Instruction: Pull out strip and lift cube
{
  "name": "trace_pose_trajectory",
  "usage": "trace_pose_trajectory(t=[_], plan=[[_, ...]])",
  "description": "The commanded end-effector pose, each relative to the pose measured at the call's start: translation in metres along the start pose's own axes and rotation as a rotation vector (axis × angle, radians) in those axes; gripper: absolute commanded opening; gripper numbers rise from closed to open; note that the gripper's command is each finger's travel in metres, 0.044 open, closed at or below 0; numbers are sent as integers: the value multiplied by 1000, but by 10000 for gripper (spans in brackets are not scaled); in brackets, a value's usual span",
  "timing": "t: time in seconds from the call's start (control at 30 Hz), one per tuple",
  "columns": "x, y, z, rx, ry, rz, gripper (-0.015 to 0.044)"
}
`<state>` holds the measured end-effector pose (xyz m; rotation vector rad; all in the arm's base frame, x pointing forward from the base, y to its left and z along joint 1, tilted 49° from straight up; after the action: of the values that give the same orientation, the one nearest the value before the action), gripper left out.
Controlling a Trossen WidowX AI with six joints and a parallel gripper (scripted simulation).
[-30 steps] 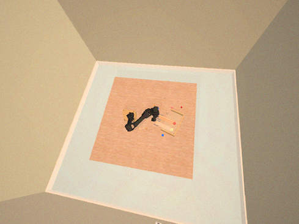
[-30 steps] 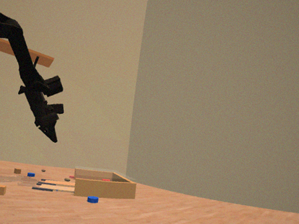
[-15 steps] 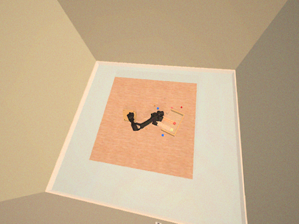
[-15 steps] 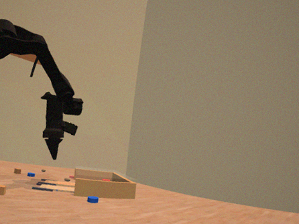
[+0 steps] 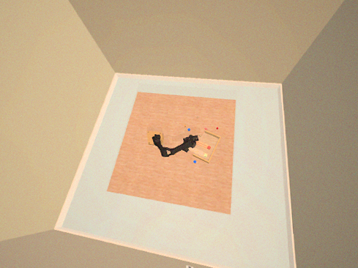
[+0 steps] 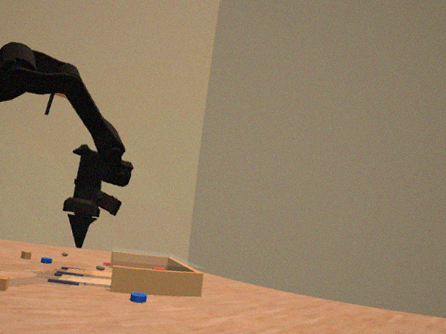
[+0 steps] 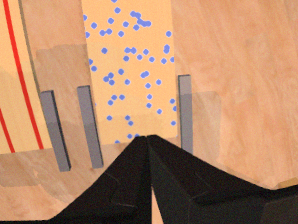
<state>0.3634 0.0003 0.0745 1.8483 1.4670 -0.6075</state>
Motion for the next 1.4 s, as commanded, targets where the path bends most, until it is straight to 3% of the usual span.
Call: trace_pose_trajectory(t=[0.0, 1.37], plan=[[1, 0, 8, 11, 1, -1, 0], [1, -4, 68, 10, -4, -1, 0]])
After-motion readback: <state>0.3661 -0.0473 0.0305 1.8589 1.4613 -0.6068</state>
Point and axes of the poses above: the point midway between the two fingers, 35 mm back from their tips, its own z axis out along the fingers, its own x axis across the jaws, y = z × x, the point moved 3 cm from there along -z, back along the fingers, and after that the axes turned 7 degrees about -z, right-handed, at the moved point
